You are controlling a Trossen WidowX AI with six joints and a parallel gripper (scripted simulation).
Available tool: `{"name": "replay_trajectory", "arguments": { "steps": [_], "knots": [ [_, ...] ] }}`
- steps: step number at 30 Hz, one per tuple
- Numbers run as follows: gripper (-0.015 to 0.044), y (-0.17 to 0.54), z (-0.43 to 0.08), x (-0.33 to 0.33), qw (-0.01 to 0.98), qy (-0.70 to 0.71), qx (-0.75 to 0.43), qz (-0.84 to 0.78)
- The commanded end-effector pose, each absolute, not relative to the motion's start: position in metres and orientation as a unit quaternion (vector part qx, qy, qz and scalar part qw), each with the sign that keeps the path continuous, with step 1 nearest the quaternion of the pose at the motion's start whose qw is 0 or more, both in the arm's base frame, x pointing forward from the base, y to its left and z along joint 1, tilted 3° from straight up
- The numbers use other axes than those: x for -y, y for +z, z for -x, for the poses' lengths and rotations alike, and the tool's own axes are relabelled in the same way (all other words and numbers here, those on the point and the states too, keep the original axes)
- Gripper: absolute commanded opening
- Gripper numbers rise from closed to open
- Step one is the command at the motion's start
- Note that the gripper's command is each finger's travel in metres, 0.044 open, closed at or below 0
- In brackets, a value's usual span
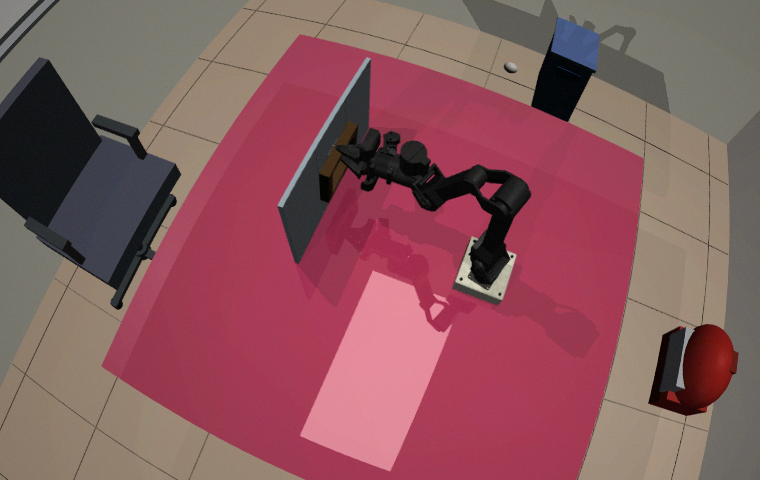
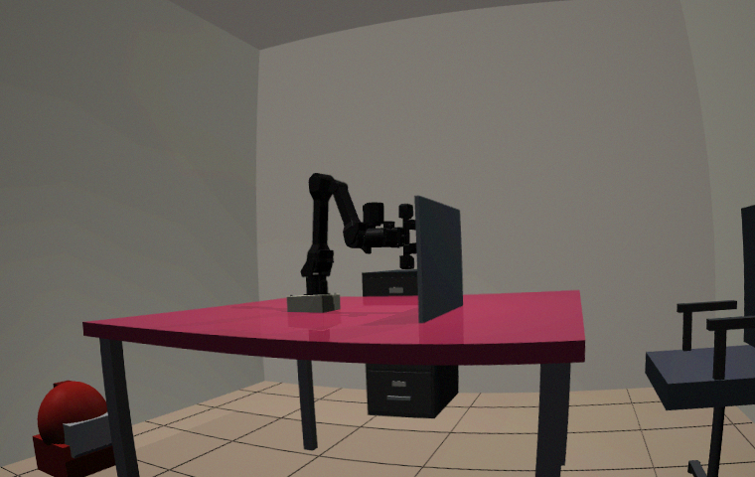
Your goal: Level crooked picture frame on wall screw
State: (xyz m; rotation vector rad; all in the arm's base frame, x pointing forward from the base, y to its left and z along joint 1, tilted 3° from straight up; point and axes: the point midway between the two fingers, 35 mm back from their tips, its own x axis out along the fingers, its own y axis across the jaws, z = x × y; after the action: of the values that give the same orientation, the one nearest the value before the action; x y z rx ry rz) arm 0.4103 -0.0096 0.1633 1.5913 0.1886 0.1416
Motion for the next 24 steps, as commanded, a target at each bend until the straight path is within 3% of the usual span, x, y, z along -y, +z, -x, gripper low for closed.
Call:
{"name": "replay_trajectory", "arguments": {
  "steps": [1,3,8,16,24],
  "knots": [
    [0.0210,0.163,-0.410,0.010,0.692,0.063,-0.085,-0.714],
    [0.0260,0.163,-0.410,0.010,0.692,0.063,-0.085,-0.714],
    [0.0260,0.164,-0.402,0.013,0.688,0.063,-0.085,-0.718],
    [0.0260,0.160,-0.315,0.030,0.635,0.058,-0.086,-0.766],
    [0.0260,0.171,-0.298,0.053,0.623,0.051,-0.089,-0.775]
  ]
}}
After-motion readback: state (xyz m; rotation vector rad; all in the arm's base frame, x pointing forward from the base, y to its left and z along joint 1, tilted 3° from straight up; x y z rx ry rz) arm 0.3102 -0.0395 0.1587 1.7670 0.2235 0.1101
